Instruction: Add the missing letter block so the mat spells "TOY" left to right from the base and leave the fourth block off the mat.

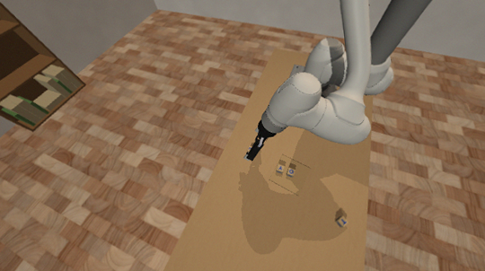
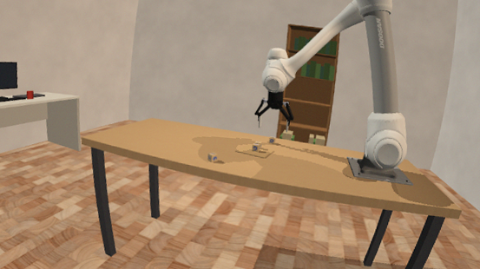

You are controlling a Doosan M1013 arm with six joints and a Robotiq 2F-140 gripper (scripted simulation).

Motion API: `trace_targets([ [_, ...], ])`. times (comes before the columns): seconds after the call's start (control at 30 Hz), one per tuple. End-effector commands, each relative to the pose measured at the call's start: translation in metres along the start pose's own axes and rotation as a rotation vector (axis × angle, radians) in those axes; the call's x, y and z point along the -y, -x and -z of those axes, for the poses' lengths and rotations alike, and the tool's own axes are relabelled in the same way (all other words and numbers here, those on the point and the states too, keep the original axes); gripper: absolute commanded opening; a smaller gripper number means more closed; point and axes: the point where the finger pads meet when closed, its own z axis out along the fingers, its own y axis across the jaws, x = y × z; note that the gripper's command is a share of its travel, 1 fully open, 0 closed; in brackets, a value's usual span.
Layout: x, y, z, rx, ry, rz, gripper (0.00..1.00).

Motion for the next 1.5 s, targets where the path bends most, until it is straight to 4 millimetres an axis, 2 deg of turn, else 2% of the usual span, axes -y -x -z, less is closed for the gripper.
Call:
trace_targets([
  [0.0,-0.002,-0.003,-0.003,-0.004,0.003,-0.005,1.00],
  [1.2,-0.002,-0.003,-0.003,-0.004,0.003,-0.005,1.00],
  [1.3,0.013,0.013,0.008,0.013,-0.004,0.041,1.00],
  [1.37,0.044,0.047,0.027,0.045,-0.016,0.142,1.00],
  [1.47,0.065,0.074,0.042,0.070,-0.026,0.217,1.00],
])
